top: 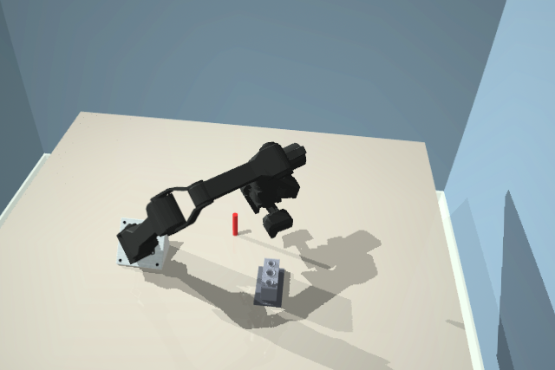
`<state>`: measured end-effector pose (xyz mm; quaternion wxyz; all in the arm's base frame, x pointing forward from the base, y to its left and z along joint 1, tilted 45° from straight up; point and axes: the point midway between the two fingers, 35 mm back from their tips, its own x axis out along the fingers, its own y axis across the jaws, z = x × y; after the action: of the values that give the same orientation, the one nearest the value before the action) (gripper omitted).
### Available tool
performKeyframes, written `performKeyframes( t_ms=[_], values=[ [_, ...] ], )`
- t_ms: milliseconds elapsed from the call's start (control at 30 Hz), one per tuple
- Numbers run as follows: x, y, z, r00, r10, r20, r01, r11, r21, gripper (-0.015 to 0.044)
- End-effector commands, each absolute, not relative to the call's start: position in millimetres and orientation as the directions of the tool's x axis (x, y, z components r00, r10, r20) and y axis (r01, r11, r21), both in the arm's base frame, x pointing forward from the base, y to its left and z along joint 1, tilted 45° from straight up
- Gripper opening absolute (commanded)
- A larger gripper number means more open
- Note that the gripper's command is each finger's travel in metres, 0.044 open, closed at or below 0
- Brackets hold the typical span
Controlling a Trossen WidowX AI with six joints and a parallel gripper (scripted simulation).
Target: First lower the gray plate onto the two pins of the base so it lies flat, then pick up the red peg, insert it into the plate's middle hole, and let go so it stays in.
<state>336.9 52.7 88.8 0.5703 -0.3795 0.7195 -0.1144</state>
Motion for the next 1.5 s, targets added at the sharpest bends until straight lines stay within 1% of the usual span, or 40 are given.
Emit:
performKeyframes(
  t_ms=[0, 367, 567, 733, 833, 1467],
  values=[
    [304.6, 91.3, 44.5, -0.092, -0.68, -0.728, 0.256, 0.69, -0.677, 0.044],
    [282.2, 111.8, 23.4, -0.098, -0.683, -0.724, 0.648, 0.508, -0.567, 0.044],
    [271.1, 121.0, 13.5, -0.1, -0.686, -0.721, 0.815, 0.359, -0.455, 0.044],
    [262.5, 127.3, 6.4, -0.102, -0.688, -0.718, 0.917, 0.214, -0.336, 0.044],
    [260.8, 128.4, 5.0, -0.103, -0.689, -0.718, 0.939, 0.171, -0.299, 0.044],
    [260.2, 127.6, 5.9, -0.103, -0.689, -0.718, 0.939, 0.171, -0.299, 0.044]
  ],
)
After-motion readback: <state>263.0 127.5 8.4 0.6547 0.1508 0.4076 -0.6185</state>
